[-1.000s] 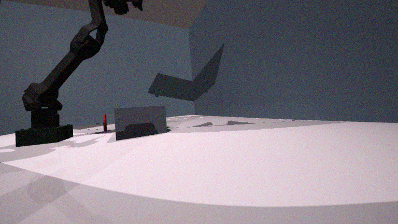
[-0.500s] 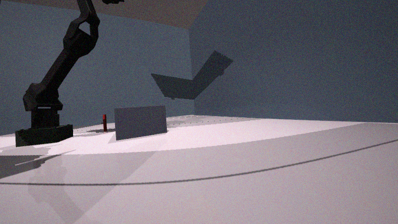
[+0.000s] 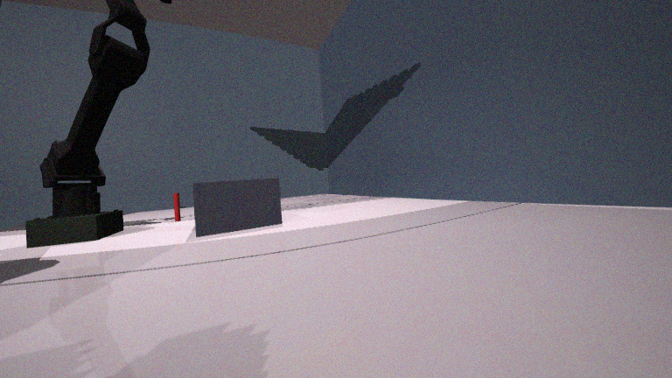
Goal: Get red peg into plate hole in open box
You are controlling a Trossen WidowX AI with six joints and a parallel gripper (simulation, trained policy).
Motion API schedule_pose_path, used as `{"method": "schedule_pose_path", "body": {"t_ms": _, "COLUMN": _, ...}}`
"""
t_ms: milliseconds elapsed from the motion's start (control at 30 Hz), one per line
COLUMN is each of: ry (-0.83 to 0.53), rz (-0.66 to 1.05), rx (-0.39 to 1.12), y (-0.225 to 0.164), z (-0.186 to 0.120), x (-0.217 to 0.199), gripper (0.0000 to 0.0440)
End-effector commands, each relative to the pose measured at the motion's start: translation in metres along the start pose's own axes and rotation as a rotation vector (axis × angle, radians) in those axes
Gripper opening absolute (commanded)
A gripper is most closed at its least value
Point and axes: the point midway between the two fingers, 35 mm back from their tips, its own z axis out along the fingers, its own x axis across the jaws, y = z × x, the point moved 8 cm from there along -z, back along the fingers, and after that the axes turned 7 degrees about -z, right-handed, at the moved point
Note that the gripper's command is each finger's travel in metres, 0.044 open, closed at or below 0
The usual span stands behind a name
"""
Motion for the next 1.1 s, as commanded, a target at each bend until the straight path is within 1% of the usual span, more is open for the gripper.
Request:
{"method": "schedule_pose_path", "body": {"t_ms": 0, "ry": 0.053, "rz": -0.133, "rx": 0.033, "y": -0.018, "z": -0.01, "x": -0.01, "gripper": 0.044}}
{"method": "schedule_pose_path", "body": {"t_ms": 300, "ry": 0.149, "rz": -0.423, "rx": 0.09, "y": -0.051, "z": -0.026, "x": -0.04, "gripper": 0.044}}
{"method": "schedule_pose_path", "body": {"t_ms": 600, "ry": 0.209, "rz": -0.723, "rx": 0.142, "y": -0.076, "z": -0.035, "x": -0.085, "gripper": 0.044}}
{"method": "schedule_pose_path", "body": {"t_ms": 833, "ry": 0.226, "rz": -0.961, "rx": 0.18, "y": -0.086, "z": -0.035, "x": -0.127, "gripper": 0.044}}
{"method": "schedule_pose_path", "body": {"t_ms": 1067, "ry": 0.208, "rz": -1.199, "rx": 0.218, "y": -0.084, "z": -0.029, "x": -0.174, "gripper": 0.044}}
